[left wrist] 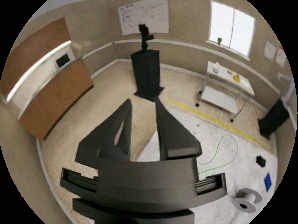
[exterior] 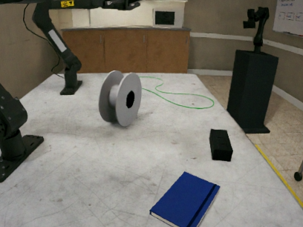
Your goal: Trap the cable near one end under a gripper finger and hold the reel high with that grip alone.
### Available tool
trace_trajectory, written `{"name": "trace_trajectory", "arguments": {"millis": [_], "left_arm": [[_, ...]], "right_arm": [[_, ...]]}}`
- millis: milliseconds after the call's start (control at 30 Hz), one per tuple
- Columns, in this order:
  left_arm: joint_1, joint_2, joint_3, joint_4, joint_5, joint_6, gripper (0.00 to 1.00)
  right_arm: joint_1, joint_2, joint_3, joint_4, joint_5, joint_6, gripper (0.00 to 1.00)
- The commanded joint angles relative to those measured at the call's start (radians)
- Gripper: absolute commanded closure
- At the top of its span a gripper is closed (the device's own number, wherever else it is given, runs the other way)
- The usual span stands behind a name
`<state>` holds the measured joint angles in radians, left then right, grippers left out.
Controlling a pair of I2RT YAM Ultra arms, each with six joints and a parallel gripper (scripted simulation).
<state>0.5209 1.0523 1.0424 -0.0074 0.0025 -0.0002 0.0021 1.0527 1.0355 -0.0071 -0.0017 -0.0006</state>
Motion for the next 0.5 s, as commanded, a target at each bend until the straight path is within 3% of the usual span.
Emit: {"name": "trace_trajectory", "arguments": {"millis": [0, 133, 467], "left_arm": [[-0.009, 0.022, 0.031, -0.021, -0.010, 0.010, 0.70], [-0.009, 0.021, 0.017, -0.034, -0.010, 0.012, 0.70], [-0.008, 0.106, 0.064, -0.161, -0.008, 0.032, 0.70]], "right_arm": [[-0.012, -0.030, 0.038, 0.016, 0.011, 0.003, 0.25], [-0.012, -0.030, 0.038, 0.016, 0.011, 0.003, 0.25], [-0.012, -0.030, 0.038, 0.016, 0.011, 0.003, 0.25]]}}
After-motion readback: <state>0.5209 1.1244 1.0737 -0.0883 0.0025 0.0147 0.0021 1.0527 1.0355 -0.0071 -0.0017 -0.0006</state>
